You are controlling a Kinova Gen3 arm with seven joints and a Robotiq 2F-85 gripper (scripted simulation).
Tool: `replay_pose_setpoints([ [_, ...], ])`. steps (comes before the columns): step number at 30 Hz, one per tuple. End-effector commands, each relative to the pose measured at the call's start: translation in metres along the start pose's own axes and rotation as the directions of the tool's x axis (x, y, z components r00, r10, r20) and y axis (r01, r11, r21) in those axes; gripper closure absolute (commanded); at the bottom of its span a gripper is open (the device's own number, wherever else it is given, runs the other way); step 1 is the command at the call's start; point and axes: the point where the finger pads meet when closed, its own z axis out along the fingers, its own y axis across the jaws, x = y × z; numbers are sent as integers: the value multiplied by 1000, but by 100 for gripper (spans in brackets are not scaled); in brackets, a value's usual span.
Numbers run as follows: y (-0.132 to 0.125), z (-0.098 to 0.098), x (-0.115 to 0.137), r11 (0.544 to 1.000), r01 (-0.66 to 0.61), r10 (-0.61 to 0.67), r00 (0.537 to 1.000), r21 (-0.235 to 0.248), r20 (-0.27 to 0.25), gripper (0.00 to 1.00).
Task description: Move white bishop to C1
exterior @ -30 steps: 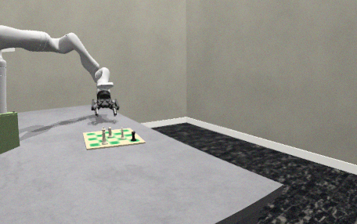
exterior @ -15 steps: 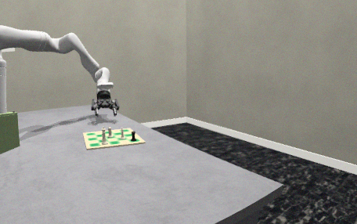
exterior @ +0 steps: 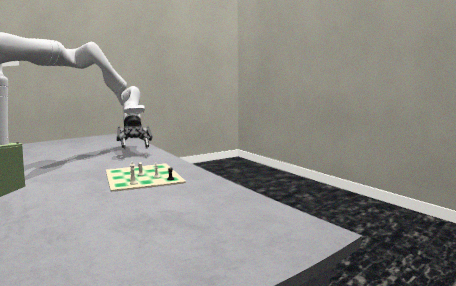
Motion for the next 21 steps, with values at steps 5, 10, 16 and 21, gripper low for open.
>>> replay_pose_setpoints([
  [5, -1, -1, 1, 1000, -1, 1, 1000, 1, 1, 0],
  [10, 0, -3, 3, 1000, -1, 1, 1000, 1, 1, 0],
  [16, 0, -12, 14, 1000, -1, 1, 1000, 1, 1, 0],
  [21, 2, -32, 40, 1000, -1, 1, 1000, 1, 1, 0],
])
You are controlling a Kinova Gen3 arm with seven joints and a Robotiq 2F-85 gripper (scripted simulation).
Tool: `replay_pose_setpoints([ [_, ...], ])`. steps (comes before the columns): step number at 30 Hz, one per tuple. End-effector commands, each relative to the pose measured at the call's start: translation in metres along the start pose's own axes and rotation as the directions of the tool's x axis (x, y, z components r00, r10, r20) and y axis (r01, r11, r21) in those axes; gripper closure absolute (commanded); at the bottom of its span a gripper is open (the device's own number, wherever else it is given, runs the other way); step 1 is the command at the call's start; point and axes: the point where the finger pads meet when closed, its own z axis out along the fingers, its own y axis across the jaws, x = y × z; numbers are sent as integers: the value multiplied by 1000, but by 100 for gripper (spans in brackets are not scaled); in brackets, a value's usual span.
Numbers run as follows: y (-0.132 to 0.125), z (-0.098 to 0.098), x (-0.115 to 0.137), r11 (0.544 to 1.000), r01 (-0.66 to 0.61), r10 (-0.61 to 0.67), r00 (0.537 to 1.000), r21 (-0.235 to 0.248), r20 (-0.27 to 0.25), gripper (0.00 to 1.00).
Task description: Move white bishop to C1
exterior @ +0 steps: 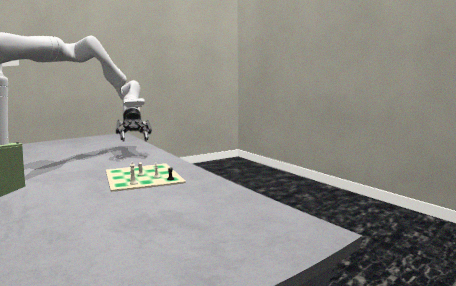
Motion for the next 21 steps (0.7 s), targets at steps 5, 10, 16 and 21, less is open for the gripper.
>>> replay_pose_setpoints([
  [5, 0, -35, 38, 1000, -10, 10, 1000, 9, 14, 0],
  [10, 1, -41, 45, 1000, -10, 10, 1000, 9, 14, 0],
  [16, 1, -38, 45, 1000, -10, 9, 1000, 5, 12, 0],
  [21, -2, -28, 50, 999, -30, 31, 999, -20, 44, 0],
])
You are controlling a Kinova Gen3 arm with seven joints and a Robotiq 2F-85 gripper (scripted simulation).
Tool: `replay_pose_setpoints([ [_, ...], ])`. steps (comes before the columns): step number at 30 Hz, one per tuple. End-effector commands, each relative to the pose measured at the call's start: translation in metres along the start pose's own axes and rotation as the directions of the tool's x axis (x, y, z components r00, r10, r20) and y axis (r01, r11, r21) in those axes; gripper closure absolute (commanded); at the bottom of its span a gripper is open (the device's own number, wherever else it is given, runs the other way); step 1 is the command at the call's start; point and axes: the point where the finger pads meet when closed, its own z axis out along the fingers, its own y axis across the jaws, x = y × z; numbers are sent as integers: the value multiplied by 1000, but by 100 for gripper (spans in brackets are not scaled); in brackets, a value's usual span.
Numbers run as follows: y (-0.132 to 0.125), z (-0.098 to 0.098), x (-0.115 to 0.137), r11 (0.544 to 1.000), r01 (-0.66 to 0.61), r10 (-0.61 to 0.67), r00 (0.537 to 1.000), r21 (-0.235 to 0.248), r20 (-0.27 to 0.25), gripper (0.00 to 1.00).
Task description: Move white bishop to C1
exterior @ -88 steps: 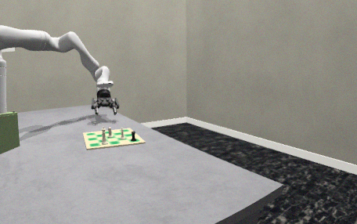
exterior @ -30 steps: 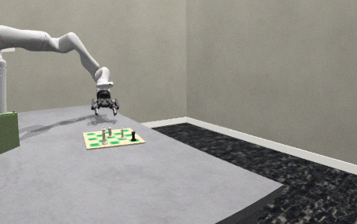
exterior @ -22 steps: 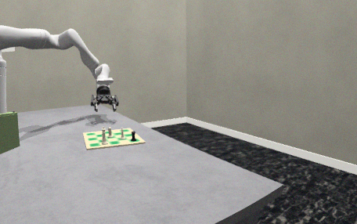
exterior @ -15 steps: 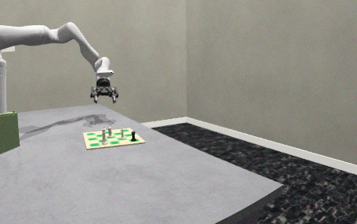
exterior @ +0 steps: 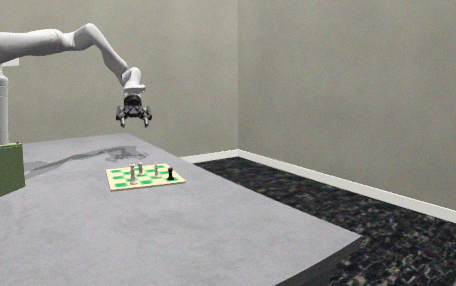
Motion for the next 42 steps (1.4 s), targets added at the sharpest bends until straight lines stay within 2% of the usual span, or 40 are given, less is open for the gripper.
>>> replay_pose_setpoints([
  [1, -5, 9, 10, 999, -25, 25, 999, -24, 25, 0],
  [5, -12, 31, 22, 993, -78, 86, 992, -84, 97, 0],
  [7, -12, 31, 22, 993, -78, 86, 992, -84, 97, 0],
  [10, -17, 52, 35, 979, -138, 163, 972, -151, 169, 0],
  [13, -21, 76, 52, 949, -213, 269, 932, -234, 244, 0],
  [14, -21, 76, 52, 949, -213, 269, 932, -234, 244, 0],
  [17, -23, 100, 71, 896, -298, 400, 862, -328, 310, 0],
  [18, -23, 100, 71, 896, -298, 400, 862, -328, 310, 0],
  [21, -25, 122, 92, 818, -385, 543, 762, -428, 352, 0],
  [24, -25, 122, 92, 818, -385, 543, 762, -428, 352, 0],
  [28, -26, 148, 124, 677, -488, 721, 590, -551, 364, 0],
  [29, -26, 148, 124, 677, -488, 721, 590, -551, 364, 0],
  [33, -25, 170, 156, 519, -560, 852, 405, -646, 332, 0],
  [37, -22, 187, 183, 377, -599, 926, 248, -706, 284, 0],
  [39, -21, 193, 194, 321, -610, 947, 188, -725, 262, 0],
  [41, -21, 193, 194, 321, -610, 947, 188, -725, 262, 0],
  [42, -20, 196, 199, 298, -613, 954, 163, -732, 252, 0],
])
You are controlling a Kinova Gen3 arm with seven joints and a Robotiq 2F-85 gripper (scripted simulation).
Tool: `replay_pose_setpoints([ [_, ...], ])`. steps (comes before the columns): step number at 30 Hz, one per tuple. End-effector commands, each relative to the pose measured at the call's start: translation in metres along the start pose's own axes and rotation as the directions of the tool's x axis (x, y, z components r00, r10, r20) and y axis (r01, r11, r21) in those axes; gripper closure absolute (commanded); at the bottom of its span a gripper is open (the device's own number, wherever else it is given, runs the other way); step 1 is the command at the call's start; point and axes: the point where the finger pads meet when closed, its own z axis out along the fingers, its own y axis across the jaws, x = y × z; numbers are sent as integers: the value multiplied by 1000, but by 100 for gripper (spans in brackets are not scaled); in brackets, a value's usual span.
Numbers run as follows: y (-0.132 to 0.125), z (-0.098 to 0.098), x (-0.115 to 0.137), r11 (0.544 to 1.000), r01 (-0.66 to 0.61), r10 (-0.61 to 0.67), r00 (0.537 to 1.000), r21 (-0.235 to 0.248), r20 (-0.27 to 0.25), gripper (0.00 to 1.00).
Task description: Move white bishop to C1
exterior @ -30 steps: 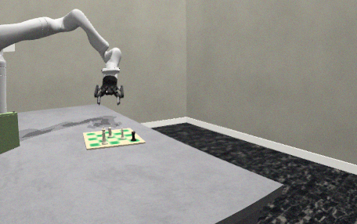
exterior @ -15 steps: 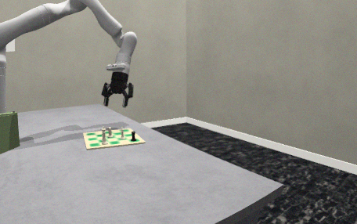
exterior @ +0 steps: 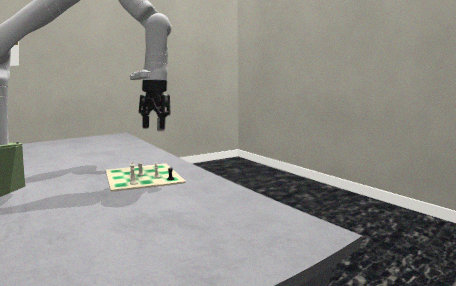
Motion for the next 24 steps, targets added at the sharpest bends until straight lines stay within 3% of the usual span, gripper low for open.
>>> replay_pose_setpoints([
  [1, -16, -13, 7, 998, -60, 60, 997, -5, 41, 0],
  [6, -26, -16, 12, 994, -111, 111, 992, -8, 66, 0],
  [24, -26, -17, 12, 993, -114, 114, 991, -9, 68, 0],
])
